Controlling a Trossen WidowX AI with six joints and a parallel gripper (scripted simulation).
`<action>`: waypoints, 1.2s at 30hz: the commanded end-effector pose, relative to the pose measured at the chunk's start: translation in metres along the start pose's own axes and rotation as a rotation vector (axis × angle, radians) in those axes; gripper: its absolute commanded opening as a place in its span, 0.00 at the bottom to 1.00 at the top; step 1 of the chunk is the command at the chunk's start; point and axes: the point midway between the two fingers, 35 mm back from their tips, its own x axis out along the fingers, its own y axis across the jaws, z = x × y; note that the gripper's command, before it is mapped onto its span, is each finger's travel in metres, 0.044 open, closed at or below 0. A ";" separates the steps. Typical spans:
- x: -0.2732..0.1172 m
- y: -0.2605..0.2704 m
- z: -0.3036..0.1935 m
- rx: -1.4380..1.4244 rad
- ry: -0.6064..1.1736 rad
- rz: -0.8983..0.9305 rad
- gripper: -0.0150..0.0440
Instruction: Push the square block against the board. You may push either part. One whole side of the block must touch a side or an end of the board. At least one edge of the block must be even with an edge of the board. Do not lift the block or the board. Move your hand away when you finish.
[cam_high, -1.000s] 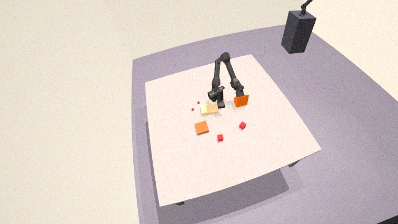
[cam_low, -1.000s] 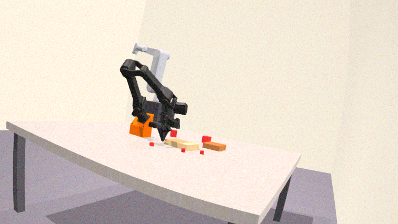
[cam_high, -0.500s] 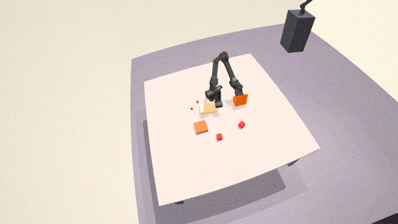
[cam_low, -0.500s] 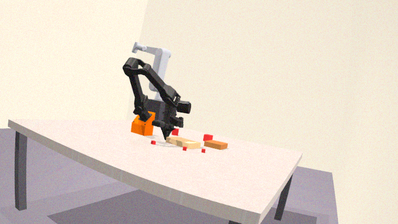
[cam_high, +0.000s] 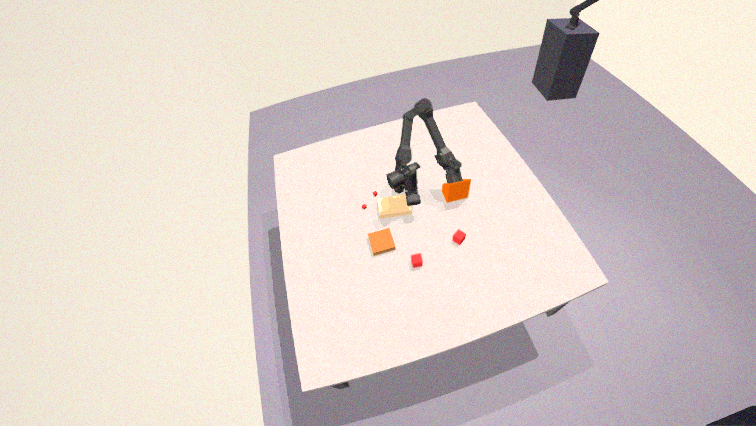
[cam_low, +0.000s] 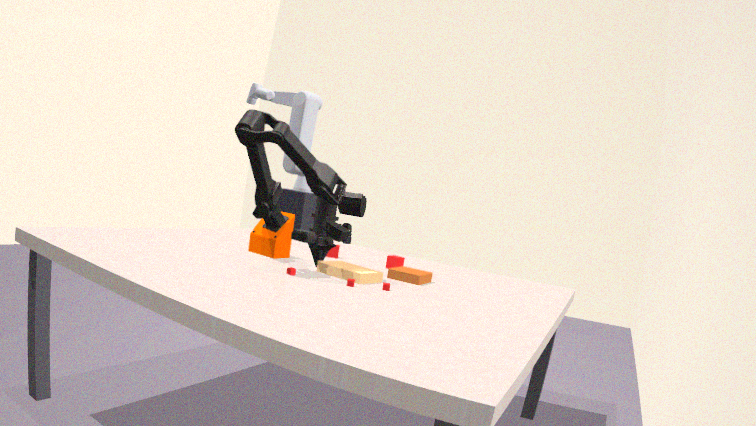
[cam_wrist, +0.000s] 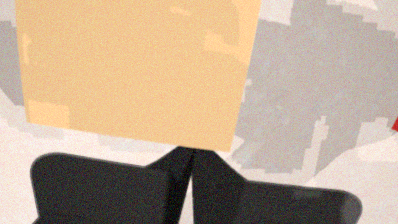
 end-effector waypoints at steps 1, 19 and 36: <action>0.000 0.000 0.005 0.002 -0.004 -0.003 0.25; -0.001 0.000 0.021 0.002 -0.005 -0.003 0.25; -0.001 0.001 0.036 0.003 -0.005 -0.003 0.25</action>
